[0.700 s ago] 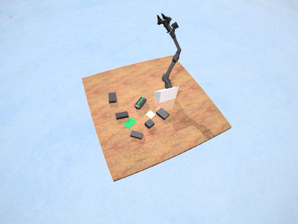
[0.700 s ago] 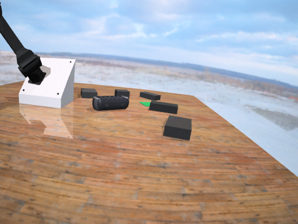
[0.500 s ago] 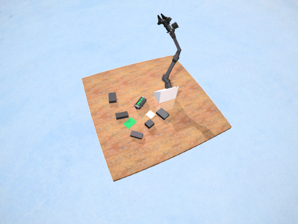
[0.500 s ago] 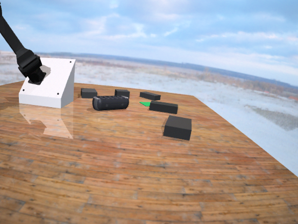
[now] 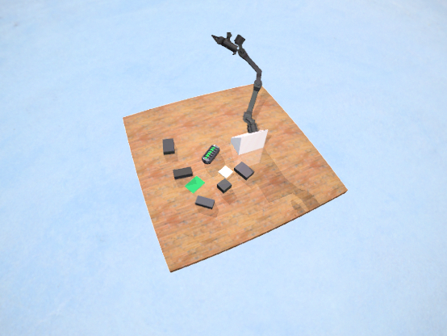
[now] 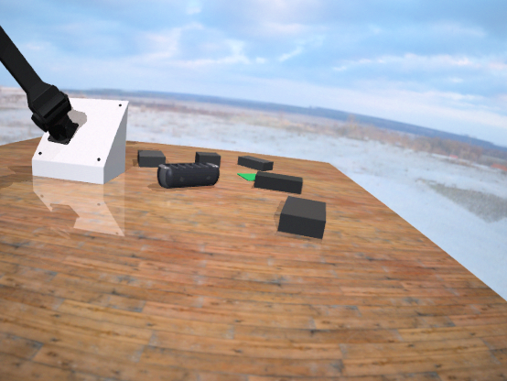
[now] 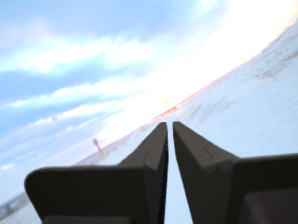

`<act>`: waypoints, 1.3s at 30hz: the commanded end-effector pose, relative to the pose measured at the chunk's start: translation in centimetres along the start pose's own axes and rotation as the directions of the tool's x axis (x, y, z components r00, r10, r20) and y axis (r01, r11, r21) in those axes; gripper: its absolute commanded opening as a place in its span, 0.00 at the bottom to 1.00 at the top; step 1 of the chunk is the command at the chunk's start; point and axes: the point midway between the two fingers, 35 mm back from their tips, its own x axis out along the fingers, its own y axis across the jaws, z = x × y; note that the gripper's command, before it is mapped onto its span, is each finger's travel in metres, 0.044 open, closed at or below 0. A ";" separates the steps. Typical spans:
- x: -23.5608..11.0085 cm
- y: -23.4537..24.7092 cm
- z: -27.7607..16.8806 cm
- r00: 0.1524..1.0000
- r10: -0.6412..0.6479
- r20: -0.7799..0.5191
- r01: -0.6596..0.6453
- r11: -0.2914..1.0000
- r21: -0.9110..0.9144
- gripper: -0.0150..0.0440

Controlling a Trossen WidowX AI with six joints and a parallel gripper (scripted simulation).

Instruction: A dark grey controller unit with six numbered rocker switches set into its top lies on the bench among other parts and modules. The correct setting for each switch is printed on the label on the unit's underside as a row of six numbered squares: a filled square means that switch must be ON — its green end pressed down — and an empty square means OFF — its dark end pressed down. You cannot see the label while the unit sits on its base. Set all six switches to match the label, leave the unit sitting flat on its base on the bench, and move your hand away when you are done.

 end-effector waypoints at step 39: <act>-3.0 25.6 -52.3 0.086 0.284 -0.955 0.951 0.264 0.164 0.25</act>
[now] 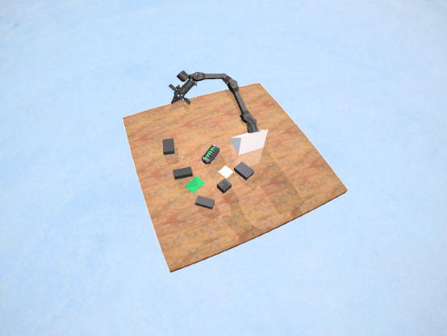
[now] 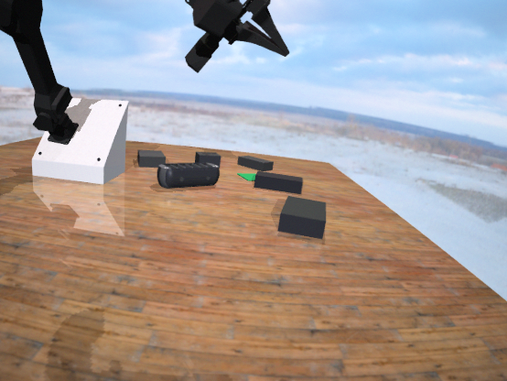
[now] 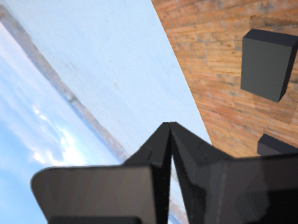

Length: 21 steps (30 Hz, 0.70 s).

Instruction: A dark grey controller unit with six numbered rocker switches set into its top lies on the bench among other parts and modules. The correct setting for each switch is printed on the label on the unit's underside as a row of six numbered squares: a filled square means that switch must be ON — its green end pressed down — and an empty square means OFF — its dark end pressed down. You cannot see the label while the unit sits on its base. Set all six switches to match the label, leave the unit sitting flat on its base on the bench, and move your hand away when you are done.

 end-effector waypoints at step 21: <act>12.7 -25.2 -17.4 0.553 -0.828 0.087 0.543 0.438 0.716 0.25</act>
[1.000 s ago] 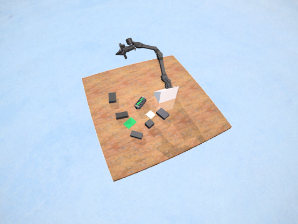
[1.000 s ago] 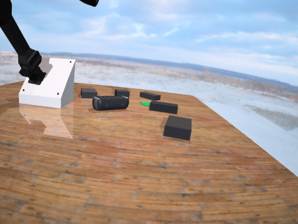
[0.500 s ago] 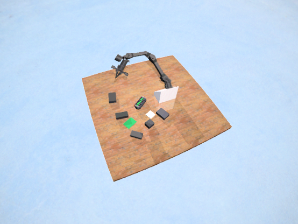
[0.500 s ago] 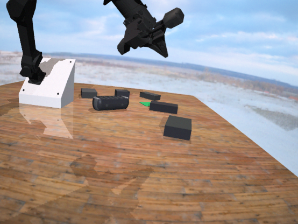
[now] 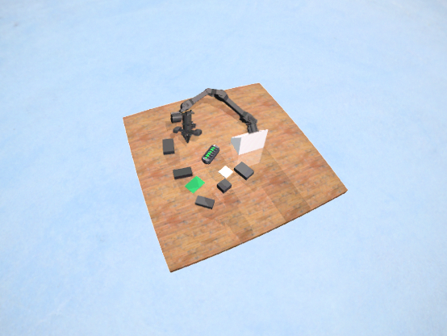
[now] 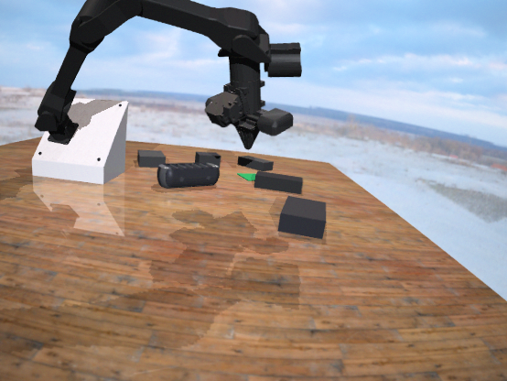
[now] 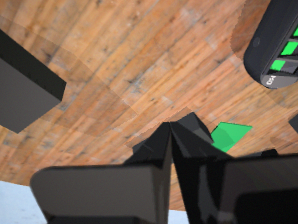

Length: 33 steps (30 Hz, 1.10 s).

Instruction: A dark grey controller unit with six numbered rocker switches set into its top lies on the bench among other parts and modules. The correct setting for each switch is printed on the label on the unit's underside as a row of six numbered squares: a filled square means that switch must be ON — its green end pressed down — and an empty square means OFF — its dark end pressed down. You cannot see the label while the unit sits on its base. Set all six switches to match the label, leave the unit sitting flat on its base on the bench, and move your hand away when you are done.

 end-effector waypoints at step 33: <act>9.7 -7.5 1.4 0.935 -0.140 0.325 0.053 0.963 0.263 0.25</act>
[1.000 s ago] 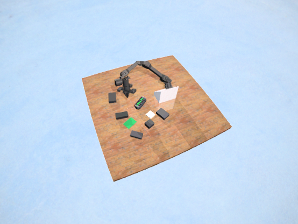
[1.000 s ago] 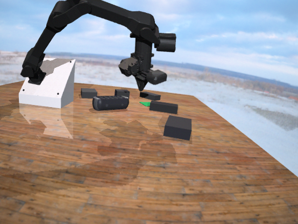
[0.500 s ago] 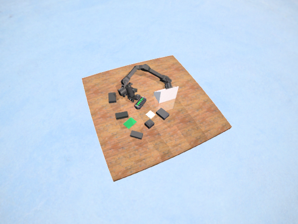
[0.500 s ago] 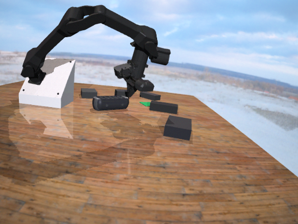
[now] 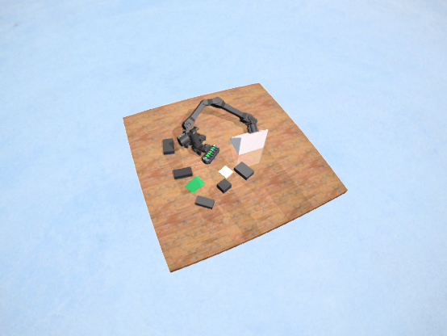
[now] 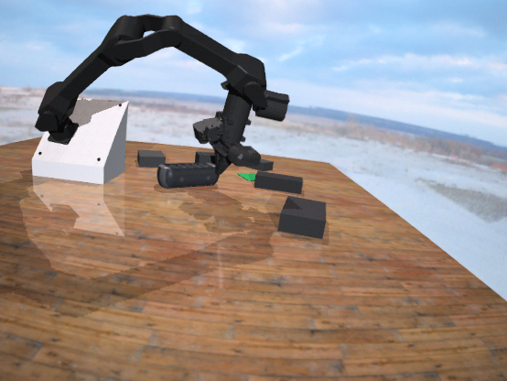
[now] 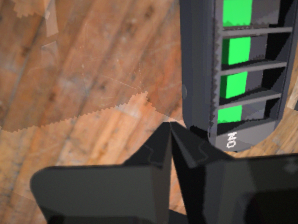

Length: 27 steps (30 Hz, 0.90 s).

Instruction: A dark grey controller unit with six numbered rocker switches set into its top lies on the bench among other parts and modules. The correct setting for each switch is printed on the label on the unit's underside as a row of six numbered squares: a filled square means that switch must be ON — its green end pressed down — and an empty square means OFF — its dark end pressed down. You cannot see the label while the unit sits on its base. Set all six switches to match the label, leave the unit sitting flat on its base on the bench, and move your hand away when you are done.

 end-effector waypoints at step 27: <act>3.2 0.6 0.2 1.000 0.002 0.007 -0.002 1.000 -0.002 0.25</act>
